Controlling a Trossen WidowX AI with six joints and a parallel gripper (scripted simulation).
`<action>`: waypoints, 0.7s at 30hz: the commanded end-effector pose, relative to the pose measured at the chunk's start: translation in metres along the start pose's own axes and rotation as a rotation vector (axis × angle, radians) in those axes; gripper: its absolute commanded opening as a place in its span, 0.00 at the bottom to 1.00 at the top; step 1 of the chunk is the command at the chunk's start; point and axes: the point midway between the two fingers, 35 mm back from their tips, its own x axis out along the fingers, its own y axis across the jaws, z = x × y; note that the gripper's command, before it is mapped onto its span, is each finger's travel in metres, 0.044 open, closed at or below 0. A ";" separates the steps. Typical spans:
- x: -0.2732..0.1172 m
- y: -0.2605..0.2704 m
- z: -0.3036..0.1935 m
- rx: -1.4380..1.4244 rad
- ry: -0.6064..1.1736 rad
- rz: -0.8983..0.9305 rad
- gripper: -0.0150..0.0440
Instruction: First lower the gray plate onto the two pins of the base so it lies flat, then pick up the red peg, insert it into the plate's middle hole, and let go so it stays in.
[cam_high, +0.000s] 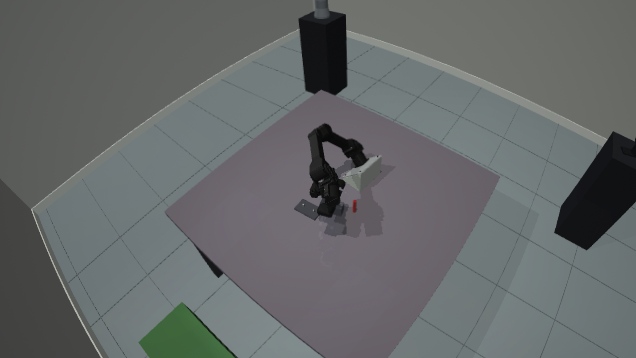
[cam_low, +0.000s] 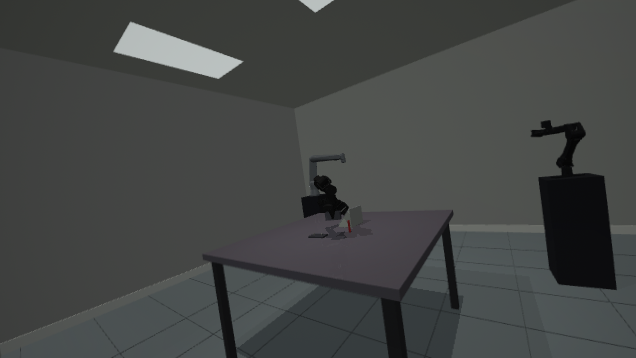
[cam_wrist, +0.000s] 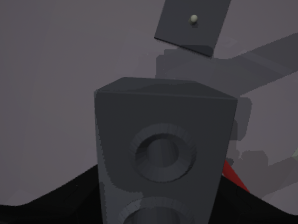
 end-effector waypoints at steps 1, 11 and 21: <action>-0.010 -0.001 -0.001 0.007 0.004 -0.001 0.25; -0.015 -0.003 0.009 0.023 0.006 -0.001 0.25; 0.000 -0.006 0.038 0.068 0.011 0.002 0.25</action>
